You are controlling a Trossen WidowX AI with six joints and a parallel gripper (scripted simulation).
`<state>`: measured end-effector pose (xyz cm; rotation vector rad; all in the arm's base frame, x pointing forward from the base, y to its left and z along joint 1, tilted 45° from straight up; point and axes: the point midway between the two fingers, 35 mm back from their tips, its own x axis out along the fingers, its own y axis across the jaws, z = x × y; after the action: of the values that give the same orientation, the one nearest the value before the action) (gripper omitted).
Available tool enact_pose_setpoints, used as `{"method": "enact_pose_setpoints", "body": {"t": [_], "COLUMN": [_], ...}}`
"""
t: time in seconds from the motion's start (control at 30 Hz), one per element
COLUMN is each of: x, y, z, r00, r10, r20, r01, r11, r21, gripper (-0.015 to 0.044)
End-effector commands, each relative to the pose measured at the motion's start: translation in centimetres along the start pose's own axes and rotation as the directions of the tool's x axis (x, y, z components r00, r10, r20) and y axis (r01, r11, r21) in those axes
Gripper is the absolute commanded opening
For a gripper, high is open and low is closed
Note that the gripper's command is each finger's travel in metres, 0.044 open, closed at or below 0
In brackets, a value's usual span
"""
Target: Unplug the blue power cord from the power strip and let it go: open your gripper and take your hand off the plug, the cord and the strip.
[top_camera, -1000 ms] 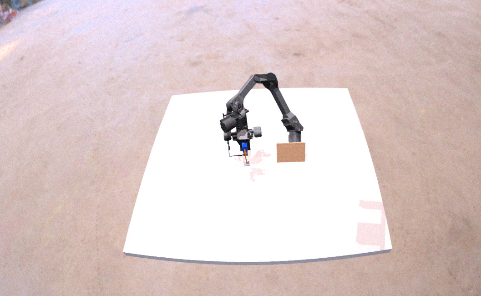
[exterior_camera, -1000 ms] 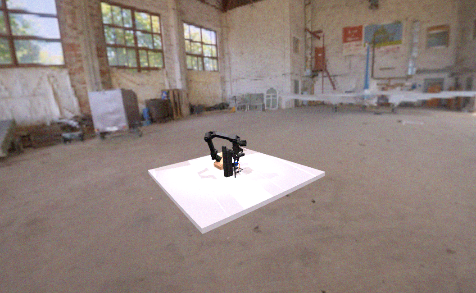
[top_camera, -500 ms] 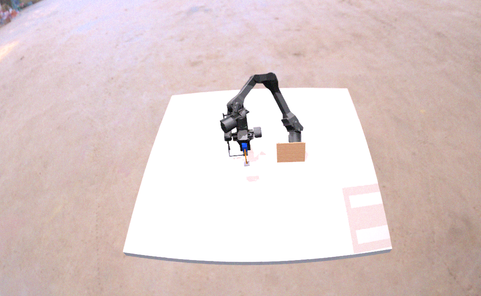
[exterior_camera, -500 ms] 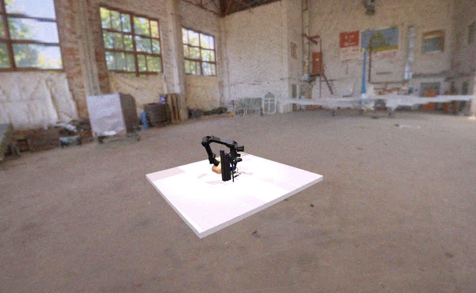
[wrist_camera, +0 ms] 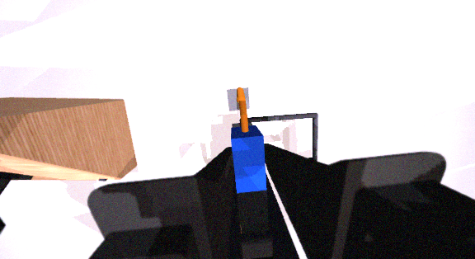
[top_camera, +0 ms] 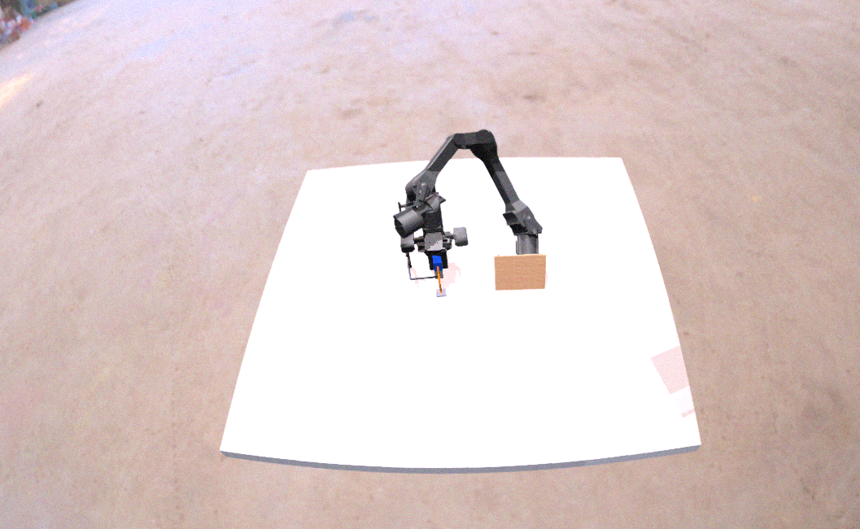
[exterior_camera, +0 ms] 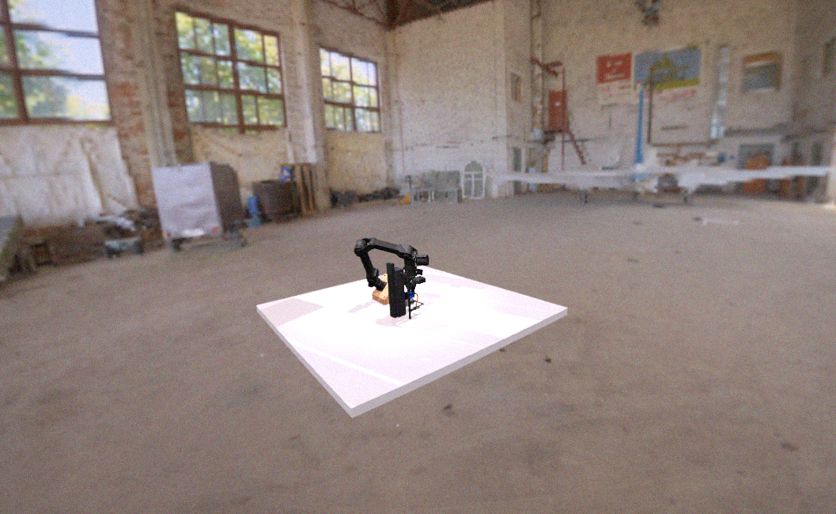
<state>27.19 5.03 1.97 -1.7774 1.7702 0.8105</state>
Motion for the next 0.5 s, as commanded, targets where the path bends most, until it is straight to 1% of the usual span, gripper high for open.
{"method": "enact_pose_setpoints", "body": {"t": [0.0,0.47], "x": [-0.1,-0.2], "y": [0.0,-0.2], "z": [0.3,2.5], "r00": [1.0,1.0], "r10": [-0.002,-0.003], "r20": [0.001,0.004], "r01": [0.002,0.003], "r11": [1.0,1.0], "r21": [0.0,-0.002], "gripper": [0.0,0.0]}}
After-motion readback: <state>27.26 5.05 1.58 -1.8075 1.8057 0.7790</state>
